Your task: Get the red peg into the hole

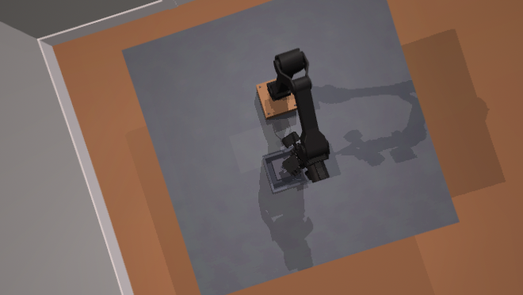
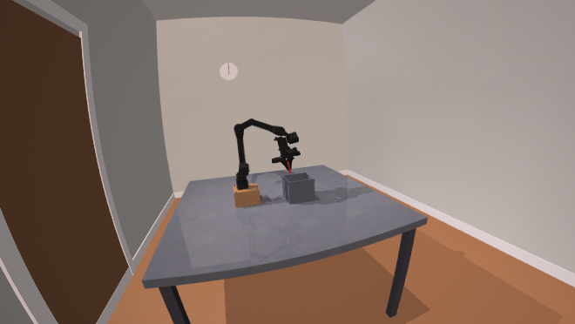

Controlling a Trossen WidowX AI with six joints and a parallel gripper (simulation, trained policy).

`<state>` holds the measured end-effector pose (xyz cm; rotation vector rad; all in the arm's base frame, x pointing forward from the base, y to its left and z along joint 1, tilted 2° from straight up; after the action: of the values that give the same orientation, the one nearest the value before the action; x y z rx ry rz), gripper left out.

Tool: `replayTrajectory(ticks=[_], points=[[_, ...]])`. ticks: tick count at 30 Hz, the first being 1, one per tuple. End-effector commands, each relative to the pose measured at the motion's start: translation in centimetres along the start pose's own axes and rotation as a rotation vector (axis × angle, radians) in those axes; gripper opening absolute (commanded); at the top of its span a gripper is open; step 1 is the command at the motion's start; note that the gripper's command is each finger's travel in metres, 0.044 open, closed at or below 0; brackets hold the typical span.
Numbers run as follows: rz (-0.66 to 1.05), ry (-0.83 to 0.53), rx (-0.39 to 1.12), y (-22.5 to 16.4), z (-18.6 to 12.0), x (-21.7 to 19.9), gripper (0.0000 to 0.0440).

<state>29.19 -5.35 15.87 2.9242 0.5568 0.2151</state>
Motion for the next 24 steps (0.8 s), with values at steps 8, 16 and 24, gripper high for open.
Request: replayTrajectory(ticks=[8, 16, 24], points=[[-0.002, -0.021, 0.014, 2.3, 1.8, -0.5, 0.0000], [0.004, -0.036, 0.029, 3.4, 4.0, -1.0, 0.0000], [0.003, -0.032, 0.039, 4.3, 5.8, -1.1, 0.0000]])
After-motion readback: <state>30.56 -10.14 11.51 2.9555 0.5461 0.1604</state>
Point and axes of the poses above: the point midway between the two fingers, 35 mm back from their tips, its own z axis out along the fingers, its own x axis across the jaws, y = z × x, the point moved 4 cm from there along -z, back along the fingers, and after that the axes turned 14 degrees about -z, right-handed, at the moved point
